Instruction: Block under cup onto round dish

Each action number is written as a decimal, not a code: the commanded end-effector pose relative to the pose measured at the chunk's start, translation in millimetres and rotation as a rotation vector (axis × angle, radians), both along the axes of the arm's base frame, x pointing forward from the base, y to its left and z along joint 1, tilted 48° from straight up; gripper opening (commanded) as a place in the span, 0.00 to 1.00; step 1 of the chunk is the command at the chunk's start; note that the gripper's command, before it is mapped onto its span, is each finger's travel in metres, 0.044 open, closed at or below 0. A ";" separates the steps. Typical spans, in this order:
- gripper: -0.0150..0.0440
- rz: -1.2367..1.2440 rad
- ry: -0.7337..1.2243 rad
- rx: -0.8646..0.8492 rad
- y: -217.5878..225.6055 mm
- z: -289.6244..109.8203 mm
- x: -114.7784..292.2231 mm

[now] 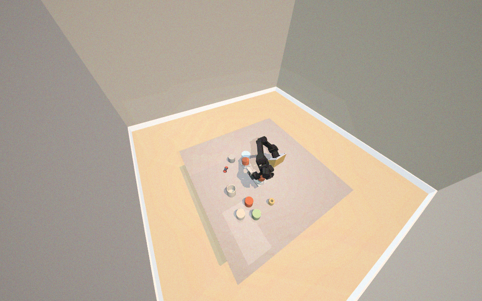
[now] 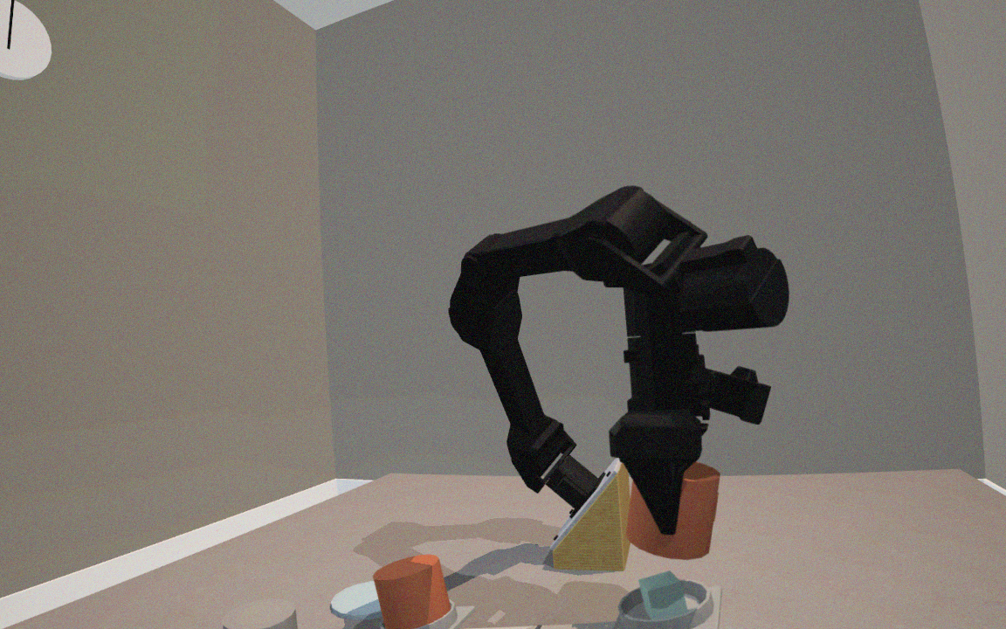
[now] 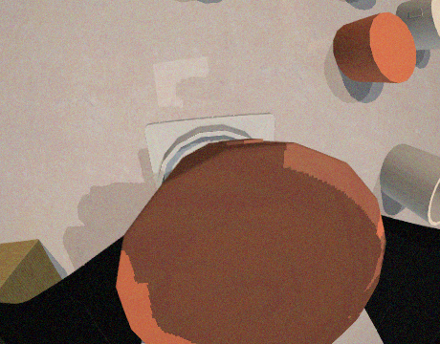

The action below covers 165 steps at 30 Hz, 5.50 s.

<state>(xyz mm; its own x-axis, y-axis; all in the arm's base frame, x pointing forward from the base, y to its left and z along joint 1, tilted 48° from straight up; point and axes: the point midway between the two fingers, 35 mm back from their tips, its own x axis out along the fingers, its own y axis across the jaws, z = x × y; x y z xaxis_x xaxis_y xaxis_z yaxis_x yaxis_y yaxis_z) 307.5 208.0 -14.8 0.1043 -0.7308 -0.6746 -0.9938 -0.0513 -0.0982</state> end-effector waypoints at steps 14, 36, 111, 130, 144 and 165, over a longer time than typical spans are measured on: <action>0.25 0.000 0.000 -0.001 7.4 8.7 -3.2; 0.25 0.000 0.000 -0.001 7.4 8.7 -3.2; 0.34 -0.006 -0.004 0.014 -41.3 -163.0 -82.1; 1.00 0.001 -0.003 0.013 -2.4 -125.9 -88.3; 0.69 -0.179 -0.176 0.066 0.9 -110.6 -79.1; 0.69 -0.676 -0.704 0.132 -3.4 -81.8 -53.8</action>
<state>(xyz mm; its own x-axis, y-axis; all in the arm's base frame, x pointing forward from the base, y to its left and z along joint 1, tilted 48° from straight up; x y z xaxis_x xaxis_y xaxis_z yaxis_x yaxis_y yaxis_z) 248.2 203.8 -102.0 0.0943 -0.7098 -0.6980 -0.5952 0.5218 -0.6111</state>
